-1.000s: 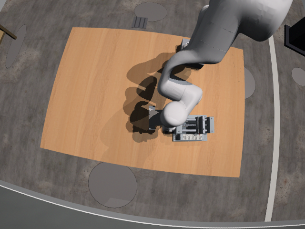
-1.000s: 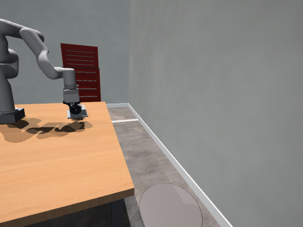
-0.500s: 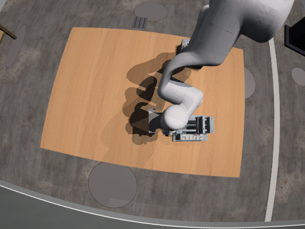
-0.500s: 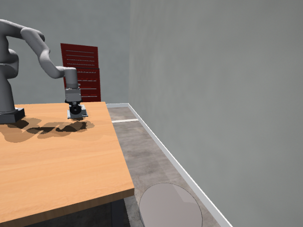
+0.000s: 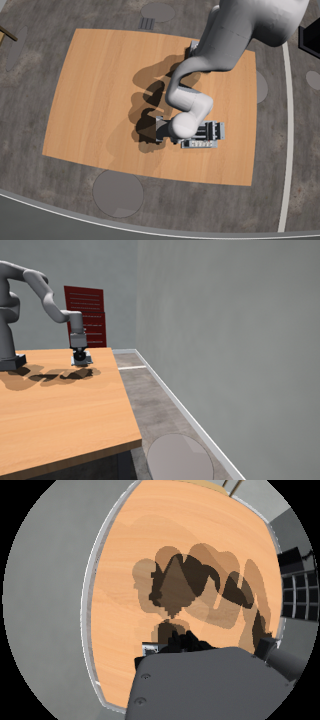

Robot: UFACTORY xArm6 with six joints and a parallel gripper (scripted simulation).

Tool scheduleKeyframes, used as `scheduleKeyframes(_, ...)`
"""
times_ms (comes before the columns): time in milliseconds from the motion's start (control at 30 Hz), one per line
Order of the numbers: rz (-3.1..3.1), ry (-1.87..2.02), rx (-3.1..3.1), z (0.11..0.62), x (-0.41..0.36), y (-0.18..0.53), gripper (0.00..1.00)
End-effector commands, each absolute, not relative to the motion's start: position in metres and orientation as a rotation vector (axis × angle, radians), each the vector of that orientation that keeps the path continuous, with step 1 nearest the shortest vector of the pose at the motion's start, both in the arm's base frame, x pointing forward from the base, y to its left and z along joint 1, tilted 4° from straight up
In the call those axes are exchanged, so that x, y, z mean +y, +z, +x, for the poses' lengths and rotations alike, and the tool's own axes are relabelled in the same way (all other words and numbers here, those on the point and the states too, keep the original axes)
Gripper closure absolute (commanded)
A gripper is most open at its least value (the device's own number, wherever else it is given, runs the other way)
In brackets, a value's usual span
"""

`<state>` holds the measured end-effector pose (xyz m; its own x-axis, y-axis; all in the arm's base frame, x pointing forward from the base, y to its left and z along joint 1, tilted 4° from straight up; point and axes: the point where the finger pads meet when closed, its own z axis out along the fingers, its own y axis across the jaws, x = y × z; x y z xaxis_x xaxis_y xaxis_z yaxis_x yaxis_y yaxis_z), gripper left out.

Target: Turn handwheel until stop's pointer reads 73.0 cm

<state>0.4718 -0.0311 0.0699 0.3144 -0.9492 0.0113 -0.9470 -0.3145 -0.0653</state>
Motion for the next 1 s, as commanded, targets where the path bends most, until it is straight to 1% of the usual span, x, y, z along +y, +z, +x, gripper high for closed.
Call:
scheduleKeyframes(0, -2.508, -0.075, 1.812, 0.4734, -0.0311, 0.0702, 0.94)
scheduleKeyframes(967, -2.508, -0.075, 1.812, 0.4784, -0.0295, 0.0692, 0.94)
